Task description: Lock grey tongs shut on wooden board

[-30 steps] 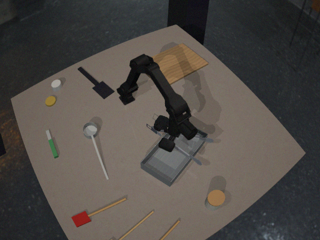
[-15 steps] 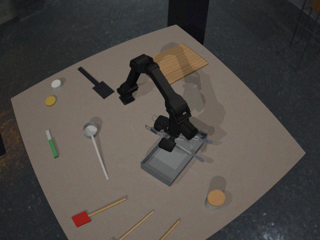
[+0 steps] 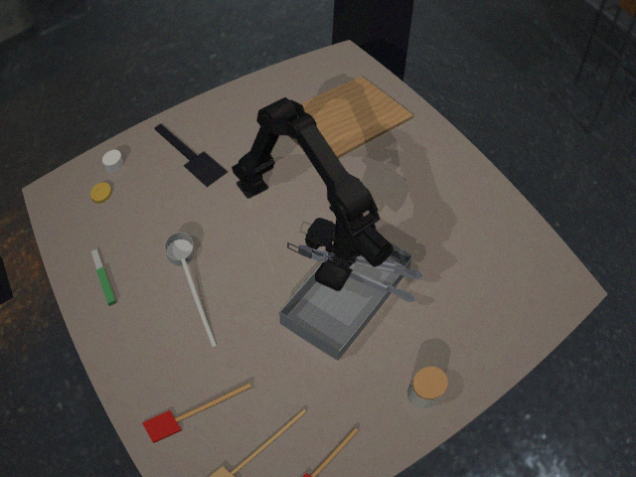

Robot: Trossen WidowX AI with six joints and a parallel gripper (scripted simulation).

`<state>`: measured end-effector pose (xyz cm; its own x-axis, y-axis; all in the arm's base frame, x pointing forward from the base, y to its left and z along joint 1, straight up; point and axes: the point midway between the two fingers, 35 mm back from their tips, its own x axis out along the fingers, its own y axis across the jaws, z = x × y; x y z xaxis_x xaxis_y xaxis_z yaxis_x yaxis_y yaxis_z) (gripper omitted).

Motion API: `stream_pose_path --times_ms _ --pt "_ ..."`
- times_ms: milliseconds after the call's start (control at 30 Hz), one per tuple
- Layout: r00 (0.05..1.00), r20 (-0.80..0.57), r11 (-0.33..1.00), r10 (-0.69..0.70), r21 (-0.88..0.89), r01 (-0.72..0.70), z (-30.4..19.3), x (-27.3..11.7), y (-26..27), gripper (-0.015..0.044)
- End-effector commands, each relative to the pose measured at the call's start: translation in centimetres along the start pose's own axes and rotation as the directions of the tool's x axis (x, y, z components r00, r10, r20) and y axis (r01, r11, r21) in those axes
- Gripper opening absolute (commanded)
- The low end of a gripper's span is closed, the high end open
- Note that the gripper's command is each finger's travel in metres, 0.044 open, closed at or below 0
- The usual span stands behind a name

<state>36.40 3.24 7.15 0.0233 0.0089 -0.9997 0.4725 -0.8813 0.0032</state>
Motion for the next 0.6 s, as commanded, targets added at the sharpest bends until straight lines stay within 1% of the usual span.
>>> stream_pose_path --times_ms 0,567 --pt "1.000 -0.001 1.000 0.000 0.000 0.000 -0.02 -0.04 0.01 0.0161" --pt "1.000 -0.001 1.000 0.000 0.000 0.000 -0.02 -0.04 0.01 0.0048"
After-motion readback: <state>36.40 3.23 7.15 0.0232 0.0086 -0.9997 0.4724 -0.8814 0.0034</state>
